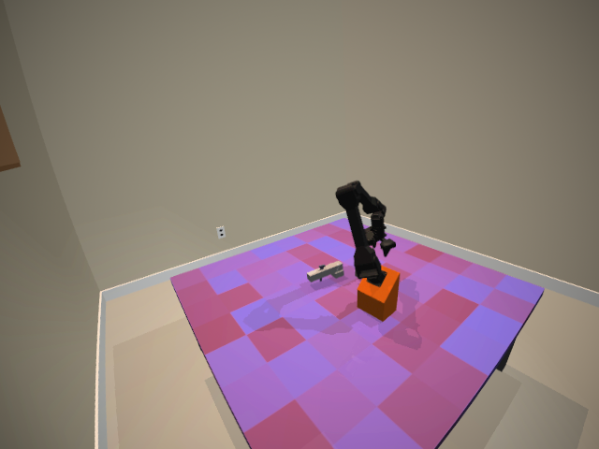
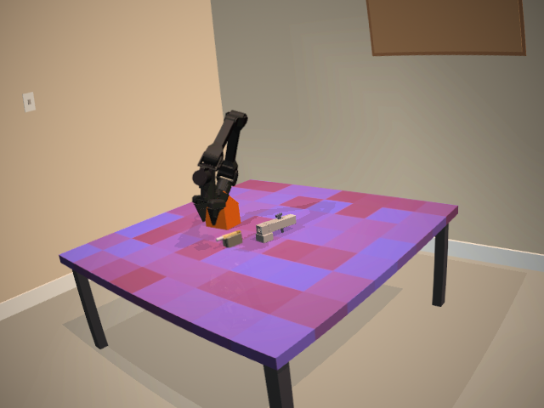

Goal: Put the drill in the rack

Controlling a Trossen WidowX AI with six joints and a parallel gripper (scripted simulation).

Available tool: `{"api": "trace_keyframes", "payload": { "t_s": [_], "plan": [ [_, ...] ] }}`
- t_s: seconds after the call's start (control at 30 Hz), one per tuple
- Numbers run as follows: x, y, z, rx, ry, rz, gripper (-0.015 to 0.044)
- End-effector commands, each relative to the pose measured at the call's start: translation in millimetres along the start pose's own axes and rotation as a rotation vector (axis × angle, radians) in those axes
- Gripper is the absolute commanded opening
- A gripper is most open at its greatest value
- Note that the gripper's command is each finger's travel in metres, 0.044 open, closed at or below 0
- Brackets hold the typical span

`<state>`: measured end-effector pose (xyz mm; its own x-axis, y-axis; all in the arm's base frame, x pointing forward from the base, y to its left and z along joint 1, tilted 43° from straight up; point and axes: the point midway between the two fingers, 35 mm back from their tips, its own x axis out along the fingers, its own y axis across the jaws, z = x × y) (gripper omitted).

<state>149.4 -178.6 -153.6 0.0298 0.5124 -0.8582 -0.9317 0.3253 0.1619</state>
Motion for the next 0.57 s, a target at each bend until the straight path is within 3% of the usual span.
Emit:
{"api": "trace_keyframes", "payload": {
  "t_s": [0.0,0.3,0.53],
  "plan": [
    [-33.1,17.7,-41.2,0.180,0.198,-0.091,0.0440],
    [-114.6,100.4,-115.6,0.721,0.656,-0.308,0.0440],
    [-174.7,198.7,-132.5,1.223,1.000,-0.487,0.0440]
  ]
}}
